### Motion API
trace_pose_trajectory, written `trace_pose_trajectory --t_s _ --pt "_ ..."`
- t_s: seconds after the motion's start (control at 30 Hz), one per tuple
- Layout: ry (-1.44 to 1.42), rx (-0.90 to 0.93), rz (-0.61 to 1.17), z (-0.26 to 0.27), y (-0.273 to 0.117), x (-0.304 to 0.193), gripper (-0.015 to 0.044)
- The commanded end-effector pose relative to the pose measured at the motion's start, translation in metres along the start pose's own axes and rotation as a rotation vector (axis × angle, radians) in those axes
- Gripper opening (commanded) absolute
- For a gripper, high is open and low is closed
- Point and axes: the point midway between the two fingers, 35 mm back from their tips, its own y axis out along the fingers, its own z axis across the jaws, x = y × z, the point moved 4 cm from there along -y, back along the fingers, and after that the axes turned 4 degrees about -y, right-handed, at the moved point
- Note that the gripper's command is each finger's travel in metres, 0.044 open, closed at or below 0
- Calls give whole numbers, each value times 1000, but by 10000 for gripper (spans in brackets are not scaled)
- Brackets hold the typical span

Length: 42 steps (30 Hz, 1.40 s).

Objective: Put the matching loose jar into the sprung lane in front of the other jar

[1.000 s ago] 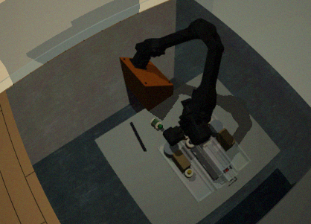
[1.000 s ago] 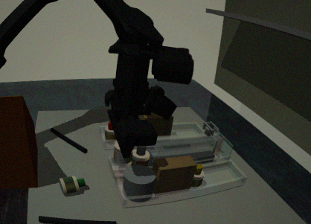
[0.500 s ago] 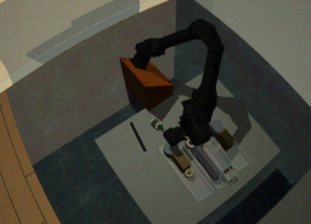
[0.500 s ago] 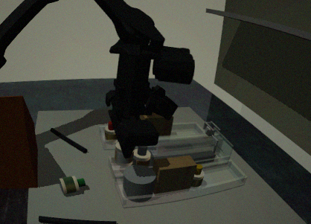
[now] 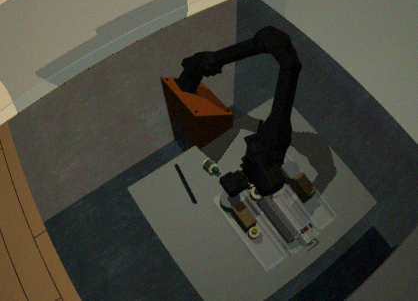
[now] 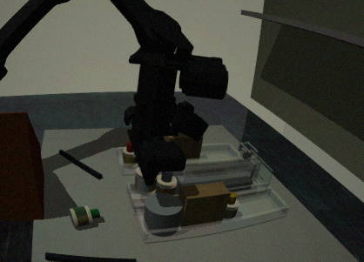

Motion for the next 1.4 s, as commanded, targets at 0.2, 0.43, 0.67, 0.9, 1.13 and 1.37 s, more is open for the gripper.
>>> trace_pose_trajectory --t_s 0.2,0.43,0.67,0.9,1.13,1.37 --pt "-11 5 -18 1 3 5 0" --pt "-11 5 -18 1 5 5 0" --pt "-11 5 -18 1 8 5 0" --pt "-11 5 -18 1 10 5 0" --pt "-11 5 -18 1 13 4 0" --pt "-11 5 -18 1 15 4 0"
